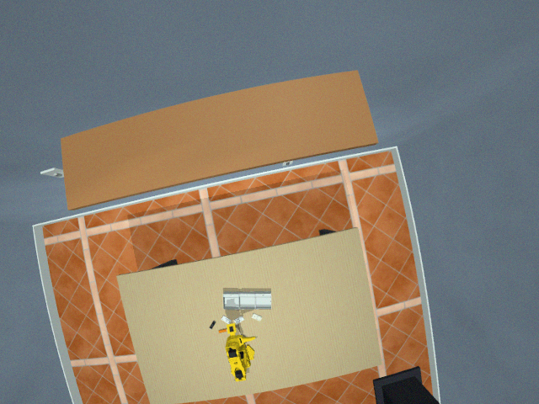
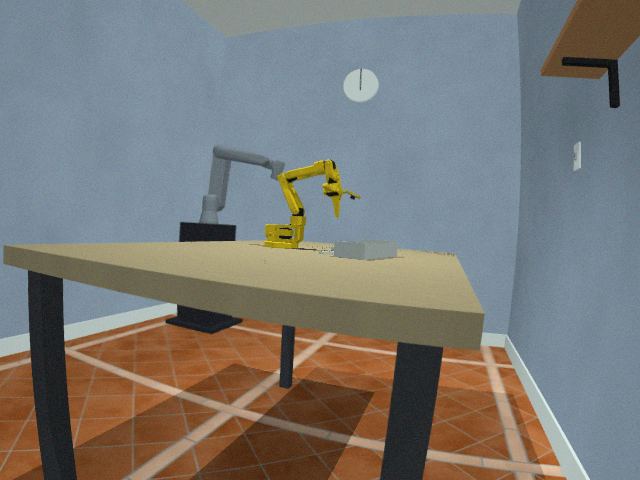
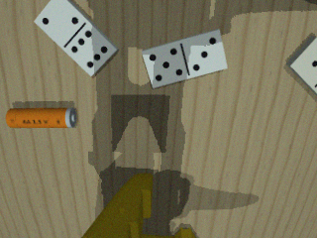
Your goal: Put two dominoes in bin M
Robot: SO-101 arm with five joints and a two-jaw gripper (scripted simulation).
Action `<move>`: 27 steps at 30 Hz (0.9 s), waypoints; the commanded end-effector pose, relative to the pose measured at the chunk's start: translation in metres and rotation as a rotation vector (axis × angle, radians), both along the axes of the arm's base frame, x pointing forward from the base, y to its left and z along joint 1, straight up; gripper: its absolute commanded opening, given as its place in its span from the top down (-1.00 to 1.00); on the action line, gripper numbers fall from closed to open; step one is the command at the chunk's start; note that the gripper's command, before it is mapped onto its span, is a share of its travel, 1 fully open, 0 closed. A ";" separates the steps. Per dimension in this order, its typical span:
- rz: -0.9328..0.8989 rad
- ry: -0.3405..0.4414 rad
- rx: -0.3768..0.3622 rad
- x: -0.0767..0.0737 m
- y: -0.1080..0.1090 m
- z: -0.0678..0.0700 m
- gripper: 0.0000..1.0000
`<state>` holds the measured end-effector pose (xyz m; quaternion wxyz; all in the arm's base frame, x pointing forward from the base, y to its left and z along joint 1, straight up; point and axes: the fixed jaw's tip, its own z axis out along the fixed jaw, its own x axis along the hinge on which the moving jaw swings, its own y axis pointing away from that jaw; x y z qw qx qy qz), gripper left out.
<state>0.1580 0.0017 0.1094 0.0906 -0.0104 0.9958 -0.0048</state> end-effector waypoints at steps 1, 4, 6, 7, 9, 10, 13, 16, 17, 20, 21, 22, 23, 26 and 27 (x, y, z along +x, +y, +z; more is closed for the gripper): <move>-0.021 -0.030 0.002 0.003 -0.002 0.007 -1.00; -0.041 -0.069 0.002 0.008 -0.004 0.013 -1.00; -0.041 -0.069 0.002 0.008 -0.004 0.013 -1.00; -0.041 -0.069 0.002 0.008 -0.004 0.013 -1.00; -0.041 -0.069 0.002 0.008 -0.004 0.013 -1.00; -0.041 -0.069 0.002 0.008 -0.004 0.013 -1.00; -0.041 -0.069 0.002 0.008 -0.004 0.013 -1.00; -0.041 -0.069 0.002 0.008 -0.004 0.013 -1.00; -0.041 -0.069 0.002 0.008 -0.004 0.013 -1.00; -0.041 -0.069 0.002 0.008 -0.004 0.013 -1.00; -0.041 -0.069 0.002 0.008 -0.004 0.013 -1.00; -0.042 -0.068 0.001 0.009 -0.005 0.013 -1.00; -0.044 -0.068 0.001 0.009 -0.005 0.013 -1.00; -0.051 -0.092 -0.005 0.017 -0.009 0.014 -1.00; -0.054 -0.103 -0.008 0.020 -0.012 0.015 -1.00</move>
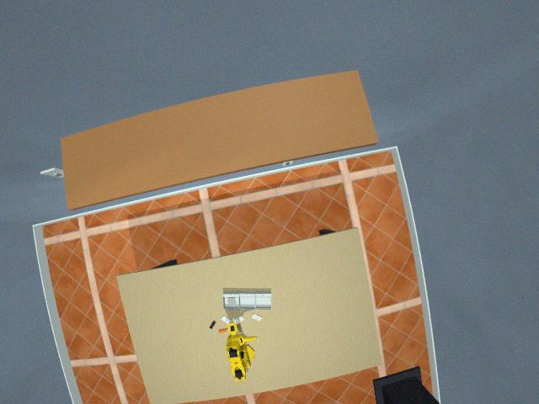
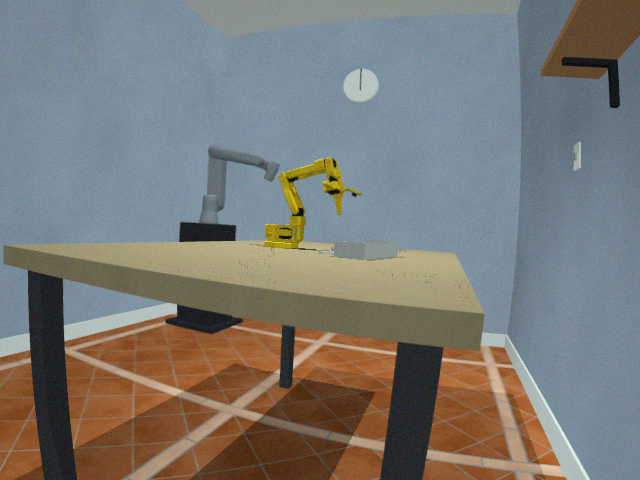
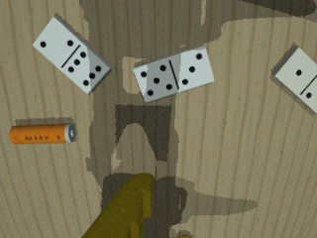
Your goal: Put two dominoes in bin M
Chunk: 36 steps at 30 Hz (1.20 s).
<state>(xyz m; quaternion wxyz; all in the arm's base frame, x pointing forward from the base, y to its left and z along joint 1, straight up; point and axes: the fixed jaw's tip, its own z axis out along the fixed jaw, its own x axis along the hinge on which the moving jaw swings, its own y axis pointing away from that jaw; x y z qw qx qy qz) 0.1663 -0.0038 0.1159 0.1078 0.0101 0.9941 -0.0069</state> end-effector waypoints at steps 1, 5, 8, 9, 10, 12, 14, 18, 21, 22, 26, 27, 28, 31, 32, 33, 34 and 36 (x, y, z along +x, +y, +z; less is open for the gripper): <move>-0.017 -0.081 -0.013 0.016 -0.009 0.009 -1.00; -0.037 -0.144 -0.034 0.035 -0.022 0.012 -1.00; -0.043 -0.160 -0.041 0.040 -0.026 0.013 -1.00; -0.048 -0.177 -0.048 0.045 -0.031 0.014 -1.00; -0.054 -0.193 -0.056 0.050 -0.035 0.014 -1.00; -0.064 -0.223 -0.071 0.059 -0.044 0.015 -1.00; -0.073 -0.248 -0.085 0.066 -0.051 0.016 -1.00; -0.085 -0.280 -0.106 0.074 -0.062 0.018 -1.00; -0.088 -0.288 -0.111 0.077 -0.065 0.018 -1.00; -0.088 -0.289 -0.111 0.077 -0.065 0.018 -1.00; -0.088 -0.289 -0.111 0.077 -0.065 0.018 -1.00; -0.088 -0.289 -0.111 0.077 -0.065 0.018 -1.00; -0.088 -0.289 -0.111 0.077 -0.065 0.018 -1.00; -0.088 -0.289 -0.111 0.077 -0.065 0.018 -1.00; -0.088 -0.289 -0.111 0.077 -0.065 0.018 -1.00; -0.088 -0.289 -0.111 0.077 -0.065 0.018 -1.00; -0.088 -0.289 -0.111 0.077 -0.065 0.018 -1.00; -0.088 -0.289 -0.111 0.077 -0.065 0.018 -1.00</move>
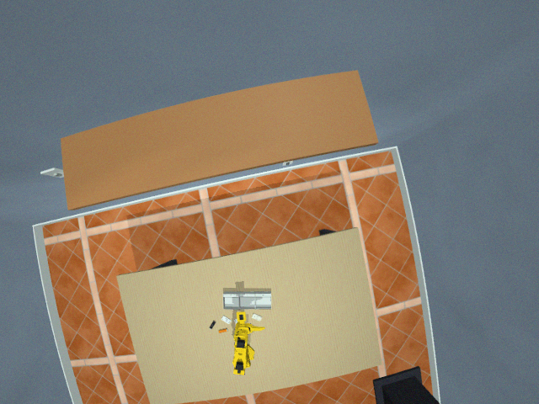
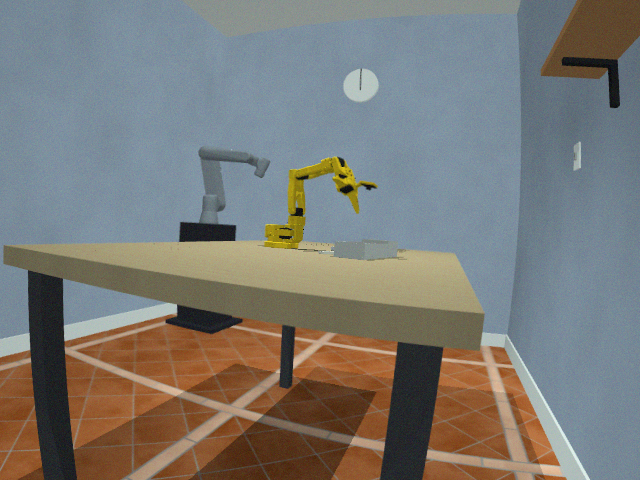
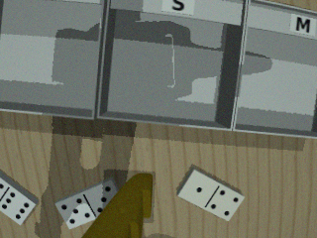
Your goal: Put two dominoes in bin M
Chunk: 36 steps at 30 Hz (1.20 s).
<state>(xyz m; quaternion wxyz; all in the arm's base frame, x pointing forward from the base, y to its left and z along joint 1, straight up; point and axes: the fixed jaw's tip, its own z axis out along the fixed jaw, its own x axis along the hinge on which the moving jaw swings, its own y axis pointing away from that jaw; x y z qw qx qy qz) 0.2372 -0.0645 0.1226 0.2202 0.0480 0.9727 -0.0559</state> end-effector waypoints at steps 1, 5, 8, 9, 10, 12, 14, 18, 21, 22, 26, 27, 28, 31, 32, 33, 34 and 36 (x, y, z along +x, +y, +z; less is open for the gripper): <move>-0.003 -0.060 -0.022 0.006 -0.004 0.011 -1.00; -0.003 -0.060 -0.022 0.006 -0.004 0.011 -1.00; 0.013 -0.088 -0.039 0.009 -0.005 0.014 -1.00; 0.013 -0.088 -0.039 0.009 -0.005 0.014 -1.00; 0.013 -0.088 -0.039 0.009 -0.005 0.014 -1.00; 0.013 -0.088 -0.039 0.009 -0.005 0.014 -1.00; 0.013 -0.088 -0.039 0.009 -0.005 0.014 -1.00; 0.013 -0.088 -0.039 0.009 -0.005 0.014 -1.00; 0.013 -0.088 -0.039 0.009 -0.005 0.014 -1.00; 0.013 -0.088 -0.039 0.009 -0.005 0.014 -1.00; 0.012 -0.090 -0.041 0.010 -0.006 0.015 -1.00; 0.011 -0.093 -0.043 0.011 -0.007 0.015 -1.00; 0.009 -0.097 -0.046 0.012 -0.009 0.015 -1.00; 0.000 -0.117 -0.061 0.017 -0.016 0.016 -1.00; -0.004 -0.127 -0.069 0.019 -0.020 0.016 -1.00; -0.009 -0.137 -0.078 0.022 -0.024 0.016 -1.00; -0.014 -0.149 -0.089 0.025 -0.029 0.017 -1.00; -0.027 -0.174 -0.112 0.031 -0.040 0.018 -1.00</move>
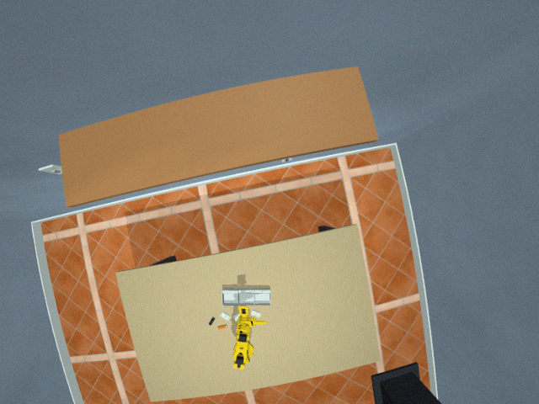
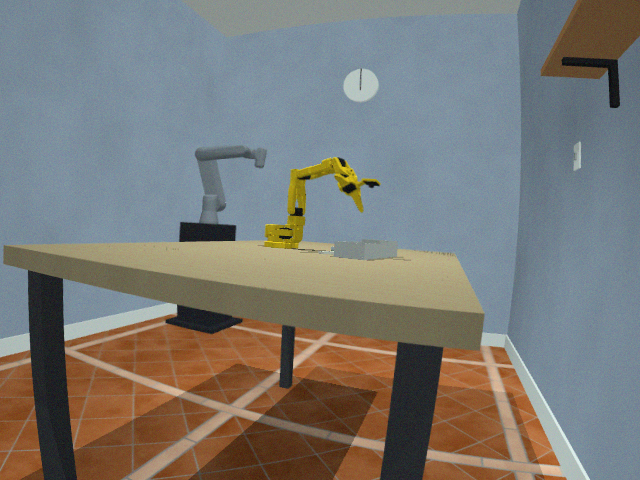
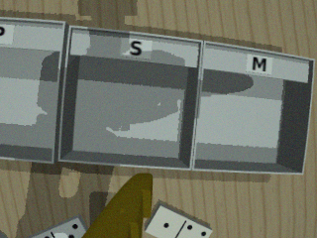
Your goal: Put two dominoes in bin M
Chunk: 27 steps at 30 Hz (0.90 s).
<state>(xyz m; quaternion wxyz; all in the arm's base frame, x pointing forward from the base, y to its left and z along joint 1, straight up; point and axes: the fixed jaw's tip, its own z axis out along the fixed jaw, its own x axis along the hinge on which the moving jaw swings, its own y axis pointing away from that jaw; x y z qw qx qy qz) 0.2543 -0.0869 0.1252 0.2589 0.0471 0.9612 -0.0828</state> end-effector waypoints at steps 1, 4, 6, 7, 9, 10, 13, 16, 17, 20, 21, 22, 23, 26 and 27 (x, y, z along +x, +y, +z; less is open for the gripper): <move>-0.026 -0.110 -0.067 0.017 -0.024 0.015 -1.00; -0.033 -0.124 -0.080 0.019 -0.030 0.016 -1.00; -0.048 -0.149 -0.108 0.024 -0.043 0.016 -1.00; -0.055 -0.161 -0.122 0.026 -0.049 0.017 -1.00; -0.067 -0.182 -0.148 0.030 -0.061 0.017 -1.00; -0.073 -0.191 -0.159 0.031 -0.066 0.017 -1.00; -0.086 -0.210 -0.186 0.034 -0.077 0.018 -1.00; -0.092 -0.219 -0.198 0.035 -0.082 0.018 -1.00; -0.093 -0.220 -0.200 0.035 -0.083 0.018 -1.00; -0.093 -0.220 -0.201 0.035 -0.083 0.018 -1.00; -0.093 -0.220 -0.201 0.035 -0.083 0.018 -1.00; -0.093 -0.220 -0.201 0.035 -0.083 0.018 -1.00; -0.093 -0.220 -0.201 0.035 -0.083 0.018 -1.00; -0.093 -0.220 -0.201 0.035 -0.083 0.018 -1.00; -0.093 -0.220 -0.201 0.035 -0.083 0.018 -1.00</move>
